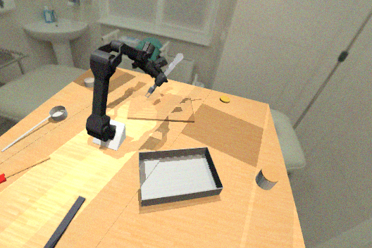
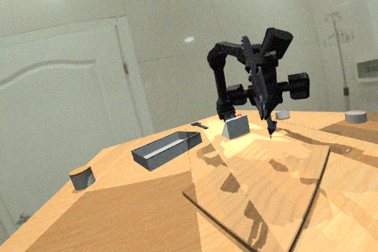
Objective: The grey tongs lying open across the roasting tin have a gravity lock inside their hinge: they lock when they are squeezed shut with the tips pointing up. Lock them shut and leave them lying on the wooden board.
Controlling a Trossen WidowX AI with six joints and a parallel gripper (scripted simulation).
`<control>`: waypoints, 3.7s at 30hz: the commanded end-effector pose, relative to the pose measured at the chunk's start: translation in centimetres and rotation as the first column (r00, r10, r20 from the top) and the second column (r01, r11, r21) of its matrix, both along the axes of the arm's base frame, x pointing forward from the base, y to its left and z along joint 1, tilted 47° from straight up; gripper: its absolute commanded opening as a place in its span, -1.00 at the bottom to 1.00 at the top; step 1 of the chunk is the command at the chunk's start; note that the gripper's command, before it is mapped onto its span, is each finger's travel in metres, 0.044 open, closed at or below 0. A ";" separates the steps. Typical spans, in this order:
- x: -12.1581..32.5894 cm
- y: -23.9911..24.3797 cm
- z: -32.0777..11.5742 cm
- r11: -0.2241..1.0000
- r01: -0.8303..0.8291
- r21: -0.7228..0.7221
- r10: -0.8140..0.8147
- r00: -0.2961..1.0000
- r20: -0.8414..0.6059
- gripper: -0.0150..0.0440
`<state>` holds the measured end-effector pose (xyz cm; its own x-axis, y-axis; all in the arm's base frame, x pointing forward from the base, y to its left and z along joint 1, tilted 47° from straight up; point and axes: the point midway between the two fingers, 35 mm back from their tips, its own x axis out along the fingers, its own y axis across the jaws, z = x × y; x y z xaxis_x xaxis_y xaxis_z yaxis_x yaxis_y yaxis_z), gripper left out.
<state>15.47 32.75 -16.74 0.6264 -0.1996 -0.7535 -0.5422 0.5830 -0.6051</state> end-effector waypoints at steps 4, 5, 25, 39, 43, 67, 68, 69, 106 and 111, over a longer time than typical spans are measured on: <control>0.4 0.7 -0.5 0.997 0.057 -0.051 -0.060 0.996 -0.063 -1.00; 0.5 0.7 -0.5 0.996 0.064 -0.060 -0.068 0.995 -0.071 -1.00; 1.2 0.6 -0.4 0.947 0.207 -0.246 -0.262 0.941 -0.214 -1.00; 1.3 -0.1 0.9 0.873 0.300 -0.384 -0.419 0.865 -0.276 -1.00; 1.3 -0.4 1.5 0.846 0.324 -0.424 -0.465 0.838 -0.287 -1.00; 1.3 -1.2 2.2 0.785 0.368 -0.498 -0.554 0.776 -0.300 -1.00; 1.4 -1.3 2.1 0.784 0.369 -0.499 -0.555 0.775 -0.301 -1.00; 1.4 -1.4 2.0 0.784 0.369 -0.499 -0.556 0.774 -0.301 -1.00; 1.4 -5.5 -2.6 0.767 0.395 -0.506 -0.593 0.739 -0.321 -1.00; 1.4 -6.1 -3.1 0.764 0.398 -0.507 -0.597 0.734 -0.324 -1.00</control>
<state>16.95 26.98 -19.43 -0.0276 -0.7124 -0.7012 -0.4970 0.6184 -0.6087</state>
